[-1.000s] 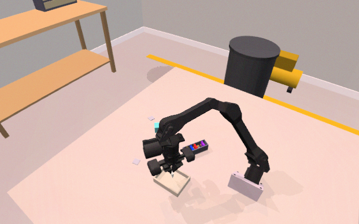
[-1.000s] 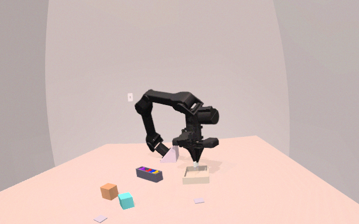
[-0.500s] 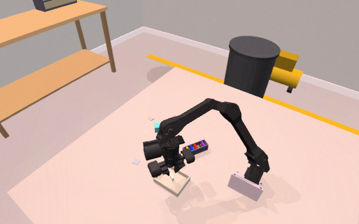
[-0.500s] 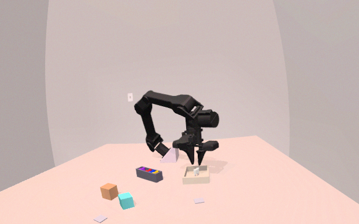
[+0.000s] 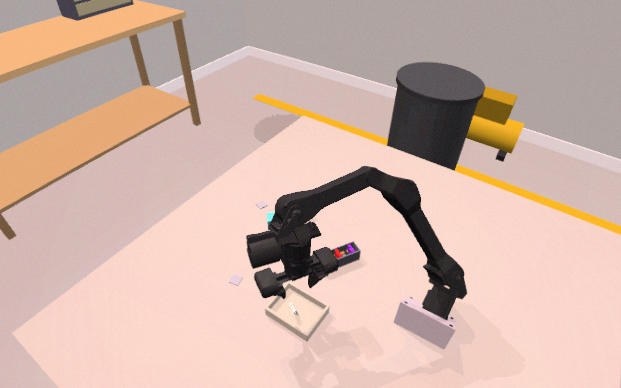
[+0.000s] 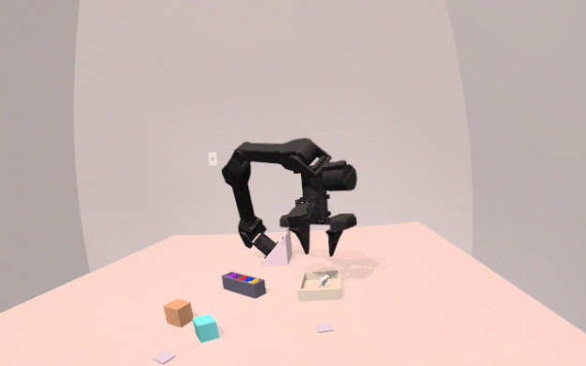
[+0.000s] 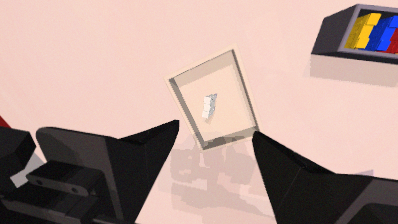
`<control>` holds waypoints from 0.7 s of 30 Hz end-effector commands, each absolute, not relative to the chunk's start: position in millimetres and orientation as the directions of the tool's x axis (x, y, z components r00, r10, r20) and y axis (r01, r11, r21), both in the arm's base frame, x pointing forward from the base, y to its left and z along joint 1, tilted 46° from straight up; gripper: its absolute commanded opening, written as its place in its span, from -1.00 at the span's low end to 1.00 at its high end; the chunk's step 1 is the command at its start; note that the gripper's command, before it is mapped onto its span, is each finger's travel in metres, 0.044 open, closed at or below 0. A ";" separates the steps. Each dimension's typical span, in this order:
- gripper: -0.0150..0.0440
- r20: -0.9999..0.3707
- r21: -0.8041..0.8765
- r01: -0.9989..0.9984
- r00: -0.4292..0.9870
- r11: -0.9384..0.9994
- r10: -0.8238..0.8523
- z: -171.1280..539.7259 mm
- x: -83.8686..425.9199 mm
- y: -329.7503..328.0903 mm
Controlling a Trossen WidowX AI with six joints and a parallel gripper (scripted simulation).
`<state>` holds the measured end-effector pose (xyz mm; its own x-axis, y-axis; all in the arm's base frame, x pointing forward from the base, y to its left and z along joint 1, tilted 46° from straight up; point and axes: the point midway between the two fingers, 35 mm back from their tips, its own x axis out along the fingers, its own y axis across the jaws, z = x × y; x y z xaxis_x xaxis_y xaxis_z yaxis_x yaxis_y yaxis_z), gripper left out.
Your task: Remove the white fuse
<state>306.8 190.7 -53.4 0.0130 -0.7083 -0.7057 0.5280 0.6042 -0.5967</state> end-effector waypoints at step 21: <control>0.63 -0.704 -0.600 0.528 0.008 0.600 -0.710 -53.1 306.6 190.0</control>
<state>306.7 189.9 -53.0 0.0070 -0.7104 -0.7037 0.5286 0.6000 -0.6005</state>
